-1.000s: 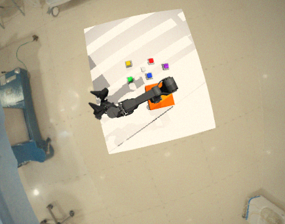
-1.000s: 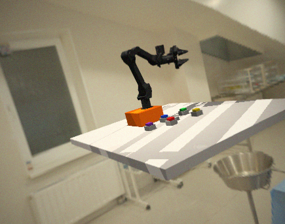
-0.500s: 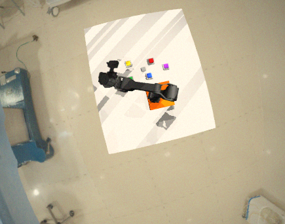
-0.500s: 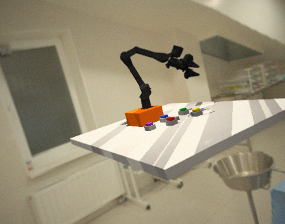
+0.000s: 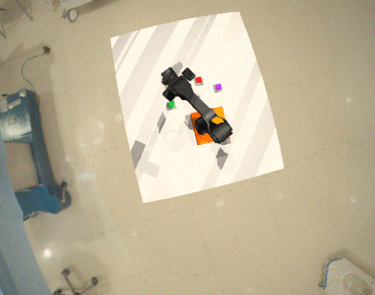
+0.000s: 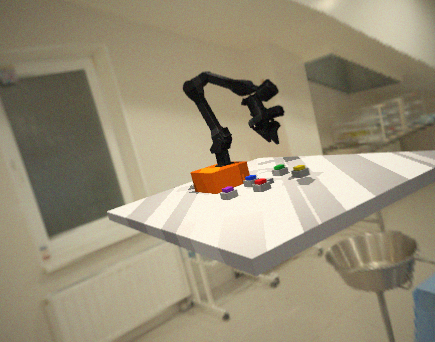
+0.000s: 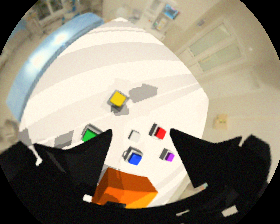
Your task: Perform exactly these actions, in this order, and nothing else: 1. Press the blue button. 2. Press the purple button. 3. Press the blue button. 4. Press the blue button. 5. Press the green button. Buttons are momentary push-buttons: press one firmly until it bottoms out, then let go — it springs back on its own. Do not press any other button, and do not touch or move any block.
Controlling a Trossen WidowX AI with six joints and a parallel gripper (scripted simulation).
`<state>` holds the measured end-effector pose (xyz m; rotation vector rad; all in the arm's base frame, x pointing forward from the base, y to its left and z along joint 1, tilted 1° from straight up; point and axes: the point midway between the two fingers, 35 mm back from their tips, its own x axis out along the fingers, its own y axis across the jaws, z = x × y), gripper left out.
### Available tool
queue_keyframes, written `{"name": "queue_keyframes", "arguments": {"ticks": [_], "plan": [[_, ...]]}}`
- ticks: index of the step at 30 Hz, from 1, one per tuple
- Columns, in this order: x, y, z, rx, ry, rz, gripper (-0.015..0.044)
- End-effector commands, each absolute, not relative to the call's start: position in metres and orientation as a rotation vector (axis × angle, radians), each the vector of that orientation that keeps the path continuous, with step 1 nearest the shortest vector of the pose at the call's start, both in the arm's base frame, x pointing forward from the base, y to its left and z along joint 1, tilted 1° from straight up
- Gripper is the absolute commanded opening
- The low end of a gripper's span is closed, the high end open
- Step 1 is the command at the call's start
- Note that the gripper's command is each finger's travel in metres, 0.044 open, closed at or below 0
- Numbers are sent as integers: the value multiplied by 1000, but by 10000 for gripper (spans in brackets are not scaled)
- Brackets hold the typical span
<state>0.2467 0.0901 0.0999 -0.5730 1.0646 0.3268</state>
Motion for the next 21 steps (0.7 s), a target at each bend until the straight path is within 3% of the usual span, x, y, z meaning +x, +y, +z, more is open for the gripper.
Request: {"name": "queue_keyframes", "arguments": {"ticks": [1,8,17,21], "plan": [[224,48,86,-386,1273,222,400],[178,4,78,-28,1540,49,400],[176,3,78,-18,1546,44,400],[179,4,39,-18,1546,44,295]]}}
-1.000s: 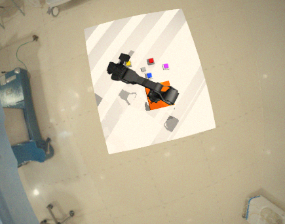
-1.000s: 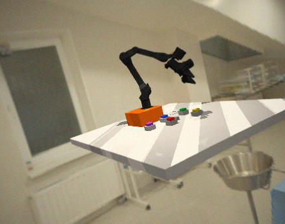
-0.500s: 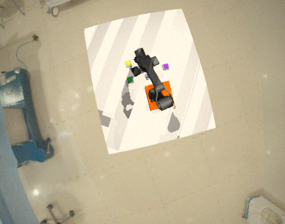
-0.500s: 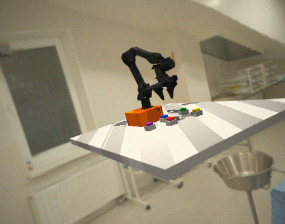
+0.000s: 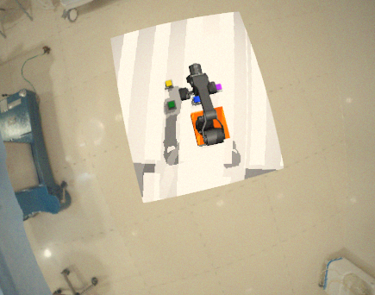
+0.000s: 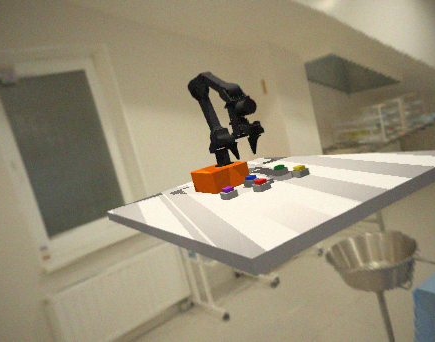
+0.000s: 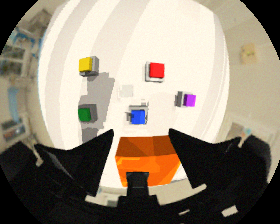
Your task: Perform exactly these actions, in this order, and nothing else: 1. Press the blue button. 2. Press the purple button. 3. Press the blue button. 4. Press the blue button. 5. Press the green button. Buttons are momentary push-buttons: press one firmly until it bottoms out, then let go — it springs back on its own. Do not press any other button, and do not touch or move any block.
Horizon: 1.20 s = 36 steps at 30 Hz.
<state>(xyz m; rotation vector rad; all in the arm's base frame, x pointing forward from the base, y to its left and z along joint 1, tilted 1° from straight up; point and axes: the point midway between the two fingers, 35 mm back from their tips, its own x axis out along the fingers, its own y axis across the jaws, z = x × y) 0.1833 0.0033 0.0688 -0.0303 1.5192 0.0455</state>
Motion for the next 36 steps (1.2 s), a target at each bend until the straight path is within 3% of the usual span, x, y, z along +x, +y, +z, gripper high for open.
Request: {"name": "queue_keyframes", "arguments": {"ticks": [1,11,36], "plan": [[179,4,26,-18,1546,44,269],[178,5,16,-18,1547,44,20],[179,5,-8,-18,1547,44,20]]}}
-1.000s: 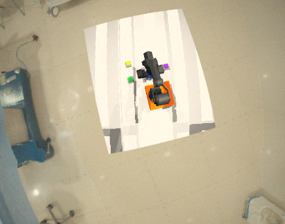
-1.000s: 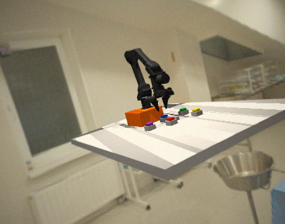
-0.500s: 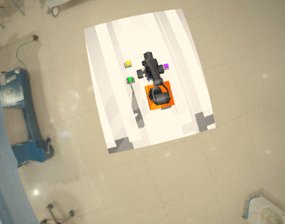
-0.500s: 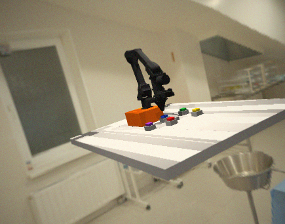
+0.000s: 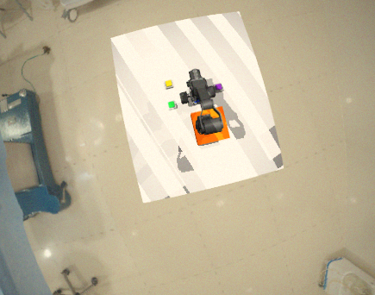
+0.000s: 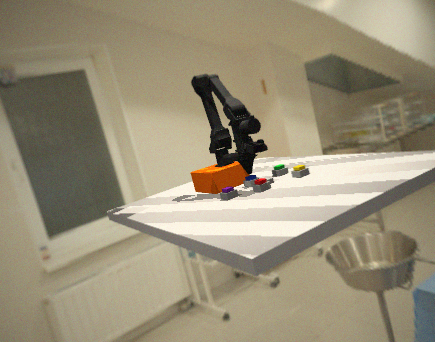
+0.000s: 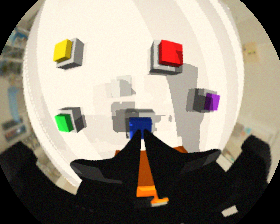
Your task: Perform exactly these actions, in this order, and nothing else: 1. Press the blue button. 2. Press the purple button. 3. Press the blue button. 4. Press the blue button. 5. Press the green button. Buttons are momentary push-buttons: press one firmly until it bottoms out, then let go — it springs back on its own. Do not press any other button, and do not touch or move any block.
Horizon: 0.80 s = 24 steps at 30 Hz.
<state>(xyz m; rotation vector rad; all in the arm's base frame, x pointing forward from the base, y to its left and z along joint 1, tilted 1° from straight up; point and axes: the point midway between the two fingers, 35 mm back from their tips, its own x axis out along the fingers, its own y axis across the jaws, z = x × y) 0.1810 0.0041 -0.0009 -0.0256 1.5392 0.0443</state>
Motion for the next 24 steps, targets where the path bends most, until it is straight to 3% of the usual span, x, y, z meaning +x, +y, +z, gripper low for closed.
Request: {"name": "queue_keyframes", "arguments": {"ticks": [1,24], "plan": [[179,5,-10,-18,1547,44,20],[178,5,-18,-18,1547,44,20]]}}
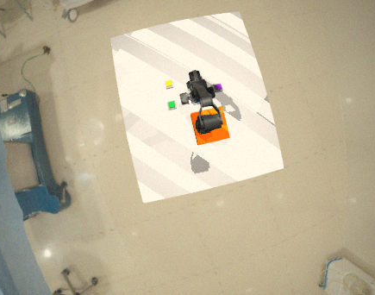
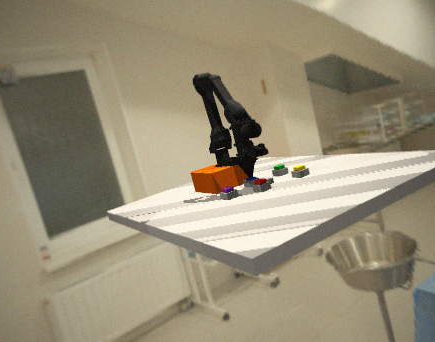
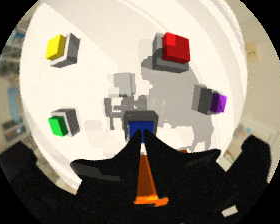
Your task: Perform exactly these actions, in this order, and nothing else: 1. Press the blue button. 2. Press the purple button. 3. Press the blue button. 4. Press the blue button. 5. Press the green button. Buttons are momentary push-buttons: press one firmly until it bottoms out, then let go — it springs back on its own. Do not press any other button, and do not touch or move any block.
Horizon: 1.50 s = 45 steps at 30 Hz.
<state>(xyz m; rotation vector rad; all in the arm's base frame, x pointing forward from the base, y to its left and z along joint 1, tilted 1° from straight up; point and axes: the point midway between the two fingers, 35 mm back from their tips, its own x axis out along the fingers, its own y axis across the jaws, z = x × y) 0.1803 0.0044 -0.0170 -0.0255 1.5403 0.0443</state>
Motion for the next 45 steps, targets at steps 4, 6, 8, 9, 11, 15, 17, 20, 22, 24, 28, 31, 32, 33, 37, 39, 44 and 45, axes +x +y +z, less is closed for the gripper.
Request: {"name": "queue_keyframes", "arguments": {"ticks": [4,6,8,9,11,15,17,20,22,24,28,31,32,33,37,39,44,45], "plan": [[180,4,-10,-24,1542,44,20],[179,4,9,-19,1545,44,20],[178,5,16,-18,1547,44,20],[178,5,16,-18,1547,44,20],[178,5,16,-18,1547,44,20],[179,4,54,-18,1546,44,20],[177,3,75,-18,1546,44,20],[176,3,78,-18,1546,44,20],[176,3,78,-18,1546,44,20],[181,-2,79,-18,1546,43,20],[206,-41,82,-22,1544,40,20],[220,-78,83,-24,1544,38,20],[224,-91,82,-25,1543,37,20],[226,-105,81,-26,1543,36,20],[229,-141,78,-28,1543,34,20],[229,-141,78,-28,1543,34,20],[230,-142,68,-28,1543,34,20],[231,-142,55,-28,1543,34,20]]}}
